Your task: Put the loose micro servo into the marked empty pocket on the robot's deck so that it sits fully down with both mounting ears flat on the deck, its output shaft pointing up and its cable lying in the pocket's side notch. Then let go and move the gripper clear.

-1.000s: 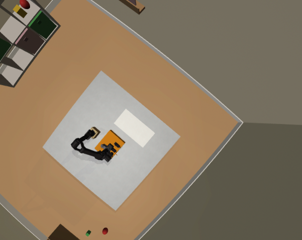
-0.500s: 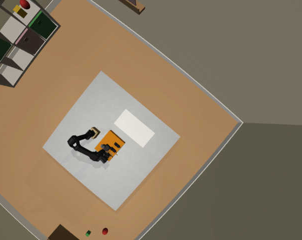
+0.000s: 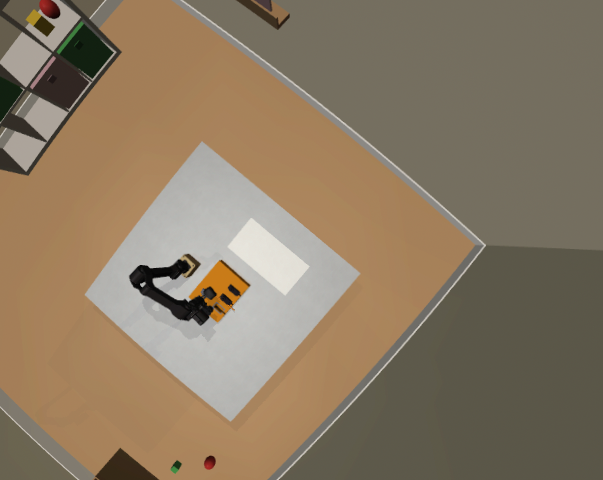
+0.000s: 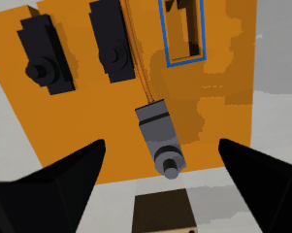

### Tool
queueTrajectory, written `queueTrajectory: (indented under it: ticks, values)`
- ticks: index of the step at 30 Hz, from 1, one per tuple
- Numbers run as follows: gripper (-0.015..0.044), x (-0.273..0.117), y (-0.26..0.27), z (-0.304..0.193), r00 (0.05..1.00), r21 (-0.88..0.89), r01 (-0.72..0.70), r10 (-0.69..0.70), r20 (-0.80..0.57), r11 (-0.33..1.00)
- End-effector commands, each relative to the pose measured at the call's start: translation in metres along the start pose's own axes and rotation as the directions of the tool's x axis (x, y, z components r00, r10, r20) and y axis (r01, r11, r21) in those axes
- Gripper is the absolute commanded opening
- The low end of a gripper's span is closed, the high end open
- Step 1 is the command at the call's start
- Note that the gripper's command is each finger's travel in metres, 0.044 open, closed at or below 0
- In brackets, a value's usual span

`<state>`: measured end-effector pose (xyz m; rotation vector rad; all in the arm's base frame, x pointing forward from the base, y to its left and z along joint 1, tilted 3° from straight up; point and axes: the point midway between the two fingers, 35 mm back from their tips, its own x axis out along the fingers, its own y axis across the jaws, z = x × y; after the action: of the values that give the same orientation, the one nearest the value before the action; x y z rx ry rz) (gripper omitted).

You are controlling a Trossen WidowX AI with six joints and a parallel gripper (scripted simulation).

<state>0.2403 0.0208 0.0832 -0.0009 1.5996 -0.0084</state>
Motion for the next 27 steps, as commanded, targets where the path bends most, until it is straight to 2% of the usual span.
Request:
queueTrajectory:
  ticks: [1, 21, 27]
  values:
    - [0.0440, 0.015, 0.000, -0.003, 1.000, 0.008, -0.003, 0.003, -0.011, 1.000]
    - [0.0440, 0.036, 0.000, -0.004, 1.000, 0.008, -0.003, 0.003, -0.011, 1.000]
    - [0.0282, 0.036, 0.000, -0.004, 1.000, 0.008, -0.003, 0.003, -0.011, 1.000]
